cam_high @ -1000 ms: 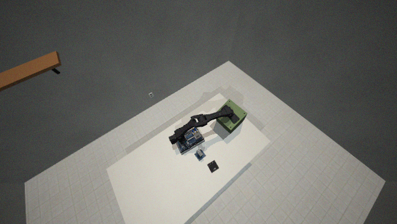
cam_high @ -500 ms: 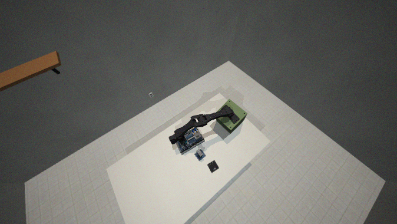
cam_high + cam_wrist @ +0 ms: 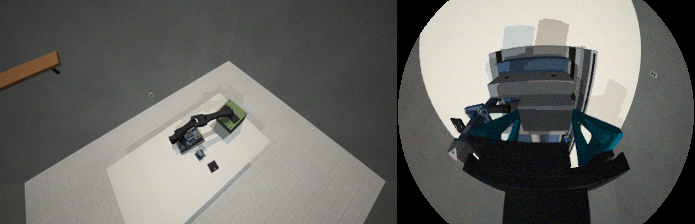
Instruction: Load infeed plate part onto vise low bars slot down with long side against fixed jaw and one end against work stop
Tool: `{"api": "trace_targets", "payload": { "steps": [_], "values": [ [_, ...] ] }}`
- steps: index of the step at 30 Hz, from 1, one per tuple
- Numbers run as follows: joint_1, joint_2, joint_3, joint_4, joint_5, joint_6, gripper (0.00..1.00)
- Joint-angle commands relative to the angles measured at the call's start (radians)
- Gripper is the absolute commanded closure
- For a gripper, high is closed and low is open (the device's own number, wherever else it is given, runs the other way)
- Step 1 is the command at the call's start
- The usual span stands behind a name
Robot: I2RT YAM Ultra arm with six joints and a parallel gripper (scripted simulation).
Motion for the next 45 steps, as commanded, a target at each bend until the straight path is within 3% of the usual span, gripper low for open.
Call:
{"api": "trace_targets", "payload": {
  "steps": [1, 17, 26, 45],
  "values": [
    [0.005, -0.031, 0.038, 0.017, 0.002, 0.004, 0.26],
    [0.001, -0.051, 0.032, -0.011, 0.002, 0.001, 0.26],
    [-0.014, -0.091, -0.018, -0.045, -0.001, -0.008, 0.26],
    [-0.022, -0.188, -0.018, -0.119, -0.007, -0.015, 0.26]
  ]
}}
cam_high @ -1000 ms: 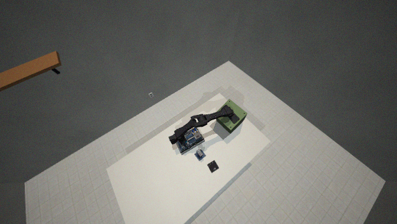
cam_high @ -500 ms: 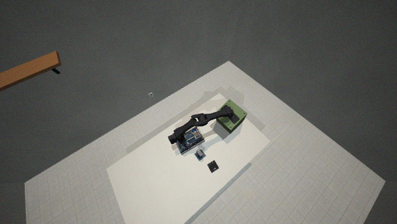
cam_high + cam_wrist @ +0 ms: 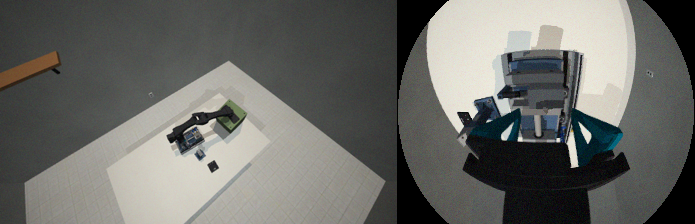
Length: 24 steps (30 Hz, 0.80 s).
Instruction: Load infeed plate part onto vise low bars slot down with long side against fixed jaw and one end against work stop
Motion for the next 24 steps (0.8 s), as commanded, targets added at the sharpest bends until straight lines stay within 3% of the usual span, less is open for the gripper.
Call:
{"api": "trace_targets", "payload": {
  "steps": [1, 10, 11, 24],
  "values": [
    [-0.014, -0.06, 0.006, -0.029, -0.007, -0.006, 0.26],
    [-0.013, -0.066, 0.008, -0.035, -0.006, -0.006, 0.26],
    [-0.013, -0.066, 0.008, -0.035, -0.006, -0.006, 1.0],
    [-0.013, -0.067, 0.007, -0.032, -0.006, -0.006, 1.0]
  ]
}}
